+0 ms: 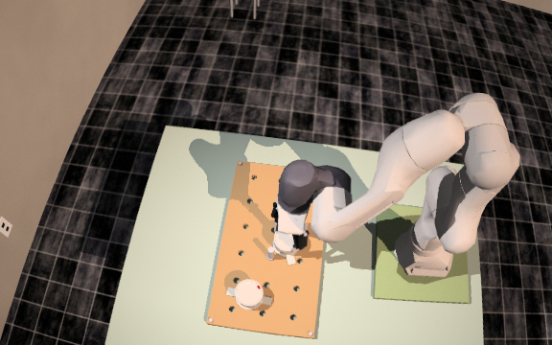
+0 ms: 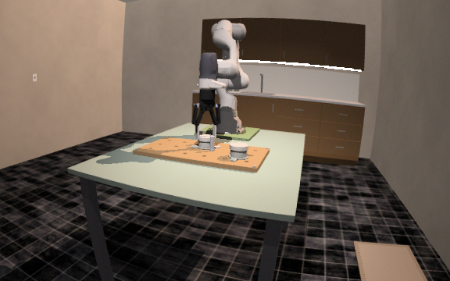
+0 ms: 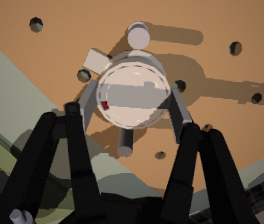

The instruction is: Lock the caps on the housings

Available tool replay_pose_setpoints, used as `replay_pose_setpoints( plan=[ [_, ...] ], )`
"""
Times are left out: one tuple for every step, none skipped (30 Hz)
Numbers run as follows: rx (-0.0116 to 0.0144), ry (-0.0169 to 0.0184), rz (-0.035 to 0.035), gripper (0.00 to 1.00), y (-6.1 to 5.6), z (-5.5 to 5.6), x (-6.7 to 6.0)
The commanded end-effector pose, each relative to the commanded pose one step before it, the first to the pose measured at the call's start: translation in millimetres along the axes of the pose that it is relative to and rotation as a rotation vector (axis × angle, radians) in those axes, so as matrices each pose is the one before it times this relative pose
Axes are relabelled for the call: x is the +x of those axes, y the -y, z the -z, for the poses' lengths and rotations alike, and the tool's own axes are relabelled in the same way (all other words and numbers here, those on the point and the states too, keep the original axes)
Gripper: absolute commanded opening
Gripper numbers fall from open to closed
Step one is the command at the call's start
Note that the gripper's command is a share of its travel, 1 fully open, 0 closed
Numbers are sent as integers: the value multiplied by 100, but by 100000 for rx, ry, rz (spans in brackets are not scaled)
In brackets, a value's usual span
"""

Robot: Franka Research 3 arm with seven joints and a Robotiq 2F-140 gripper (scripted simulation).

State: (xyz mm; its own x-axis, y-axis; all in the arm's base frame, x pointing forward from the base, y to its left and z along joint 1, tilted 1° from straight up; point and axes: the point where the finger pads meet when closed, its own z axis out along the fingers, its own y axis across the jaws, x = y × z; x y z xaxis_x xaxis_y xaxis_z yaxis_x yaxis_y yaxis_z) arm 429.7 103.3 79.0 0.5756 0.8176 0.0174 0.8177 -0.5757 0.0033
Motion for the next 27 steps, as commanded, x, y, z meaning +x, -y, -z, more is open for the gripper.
replay_pose_setpoints(
  plan=[
    [179, 504, 49, 10, 273, -180, -131],
    [0, 0, 0, 10, 0, 0, 0],
    [0, 0, 0, 10, 0, 0, 0],
    [0, 0, 0, 10, 0, 0, 0],
    [0, 0, 0, 10, 0, 0, 0],
    [0, 0, 0, 10, 0, 0, 0],
    [0, 0, 0, 10, 0, 0, 0],
    [0, 0, 0, 10, 0, 0, 0],
    [0, 0, 0, 10, 0, 0, 0],
    [0, 0, 0, 10, 0, 0, 0],
    [0, 0, 0, 10, 0, 0, 0],
    [0, 0, 0, 10, 0, 0, 0],
    [0, 0, 0, 10, 0, 0, 0],
    [0, 0, 0, 10, 0, 0, 0],
    [0, 0, 0, 10, 0, 0, 0],
    [0, 0, 0, 10, 0, 0, 0],
    [0, 0, 0, 78, 0, 0, 0],
    [0, 0, 0, 78, 0, 0, 0],
    [0, 0, 0, 78, 0, 0, 0],
    [0, 0, 0, 78, 0, 0, 0],
    [0, 0, 0, 78, 0, 0, 0],
    [0, 0, 0, 78, 0, 0, 0],
    [0, 0, 0, 78, 0, 0, 0],
    [0, 0, 0, 78, 0, 0, 0],
    [0, 0, 0, 78, 0, 0, 0],
    [0, 0, 0, 78, 0, 0, 0],
    [0, 0, 0, 78, 0, 0, 0]
  ],
)
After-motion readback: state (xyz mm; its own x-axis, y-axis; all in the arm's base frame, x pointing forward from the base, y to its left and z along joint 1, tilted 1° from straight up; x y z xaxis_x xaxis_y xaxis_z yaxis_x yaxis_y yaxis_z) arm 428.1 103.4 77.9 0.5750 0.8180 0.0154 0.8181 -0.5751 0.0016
